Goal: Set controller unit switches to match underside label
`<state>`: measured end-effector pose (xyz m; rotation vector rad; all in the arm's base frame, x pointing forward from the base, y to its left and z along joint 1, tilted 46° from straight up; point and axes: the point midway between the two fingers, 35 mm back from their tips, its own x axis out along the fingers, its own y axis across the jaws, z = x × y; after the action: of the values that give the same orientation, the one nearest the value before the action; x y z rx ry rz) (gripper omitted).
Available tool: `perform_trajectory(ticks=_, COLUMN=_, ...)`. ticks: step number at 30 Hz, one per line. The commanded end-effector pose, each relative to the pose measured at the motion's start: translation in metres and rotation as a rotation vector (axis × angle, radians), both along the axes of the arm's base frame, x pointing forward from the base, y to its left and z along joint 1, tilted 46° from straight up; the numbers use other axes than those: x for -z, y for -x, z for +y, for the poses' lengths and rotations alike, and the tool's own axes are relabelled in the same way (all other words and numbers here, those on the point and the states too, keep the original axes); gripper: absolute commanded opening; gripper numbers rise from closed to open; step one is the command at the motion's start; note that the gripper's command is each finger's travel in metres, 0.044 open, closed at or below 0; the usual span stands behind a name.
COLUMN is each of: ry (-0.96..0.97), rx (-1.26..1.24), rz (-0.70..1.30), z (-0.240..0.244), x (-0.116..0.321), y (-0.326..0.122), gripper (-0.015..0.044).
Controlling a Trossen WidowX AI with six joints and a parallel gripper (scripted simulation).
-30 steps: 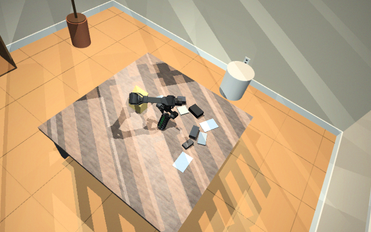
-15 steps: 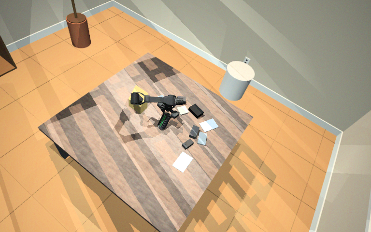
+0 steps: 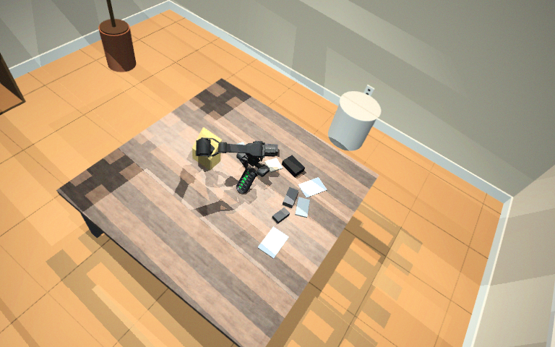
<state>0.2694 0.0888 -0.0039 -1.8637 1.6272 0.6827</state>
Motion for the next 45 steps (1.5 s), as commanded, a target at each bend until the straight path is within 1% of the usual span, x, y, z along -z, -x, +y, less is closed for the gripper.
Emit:
perform_trajectory(ticks=1, ry=0.003, rx=0.013, rz=0.003, z=-0.001, x=0.005, y=0.0, gripper=0.0338)
perform_trajectory(ticks=45, ry=0.002, rx=0.013, rz=0.002, z=0.008, x=0.038, y=-0.002, gripper=0.0338)
